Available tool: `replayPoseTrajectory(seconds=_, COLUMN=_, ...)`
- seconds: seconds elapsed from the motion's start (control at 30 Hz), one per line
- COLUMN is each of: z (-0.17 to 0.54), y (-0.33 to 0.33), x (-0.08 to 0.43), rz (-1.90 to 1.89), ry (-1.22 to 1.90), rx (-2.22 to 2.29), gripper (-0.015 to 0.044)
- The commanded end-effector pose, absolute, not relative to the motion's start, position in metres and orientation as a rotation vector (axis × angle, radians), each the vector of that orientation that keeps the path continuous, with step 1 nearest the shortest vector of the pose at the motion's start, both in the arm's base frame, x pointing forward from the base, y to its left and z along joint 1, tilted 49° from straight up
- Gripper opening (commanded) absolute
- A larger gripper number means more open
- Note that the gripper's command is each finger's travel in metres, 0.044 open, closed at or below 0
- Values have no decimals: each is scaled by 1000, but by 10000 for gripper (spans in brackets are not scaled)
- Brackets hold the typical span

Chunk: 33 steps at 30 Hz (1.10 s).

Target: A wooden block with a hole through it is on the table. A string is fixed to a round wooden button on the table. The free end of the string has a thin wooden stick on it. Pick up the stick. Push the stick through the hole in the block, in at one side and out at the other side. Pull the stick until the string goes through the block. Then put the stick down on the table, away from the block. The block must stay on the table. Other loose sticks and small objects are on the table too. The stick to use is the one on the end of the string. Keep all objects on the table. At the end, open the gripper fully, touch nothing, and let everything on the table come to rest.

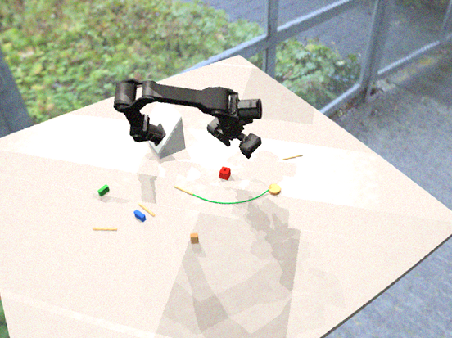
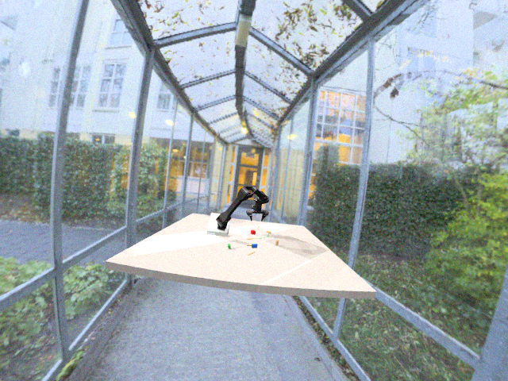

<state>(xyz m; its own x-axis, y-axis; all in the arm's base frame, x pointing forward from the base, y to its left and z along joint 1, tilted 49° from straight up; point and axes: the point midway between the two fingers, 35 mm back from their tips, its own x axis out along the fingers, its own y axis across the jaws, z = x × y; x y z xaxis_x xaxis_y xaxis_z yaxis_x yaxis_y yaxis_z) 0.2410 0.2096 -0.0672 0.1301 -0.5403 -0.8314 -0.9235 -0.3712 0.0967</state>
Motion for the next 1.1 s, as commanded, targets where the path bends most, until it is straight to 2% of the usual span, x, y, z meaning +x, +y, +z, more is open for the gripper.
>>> replayPoseTrajectory(seconds=0.0, z=-74, y=157, x=234, rz=1207, ry=1547, rx=-2271, gripper=440)
replayPoseTrajectory(seconds=0.53, z=-74, y=155, x=234, rz=1194, ry=1558, rx=-2276, gripper=440)
replayPoseTrajectory(seconds=0.8, z=-70, y=157, x=233, rz=490, ry=1631, rx=-1783, gripper=440)
replayPoseTrajectory(seconds=1.07, z=-66, y=159, x=233, rz=-159, ry=1522, rx=-1178, gripper=440)
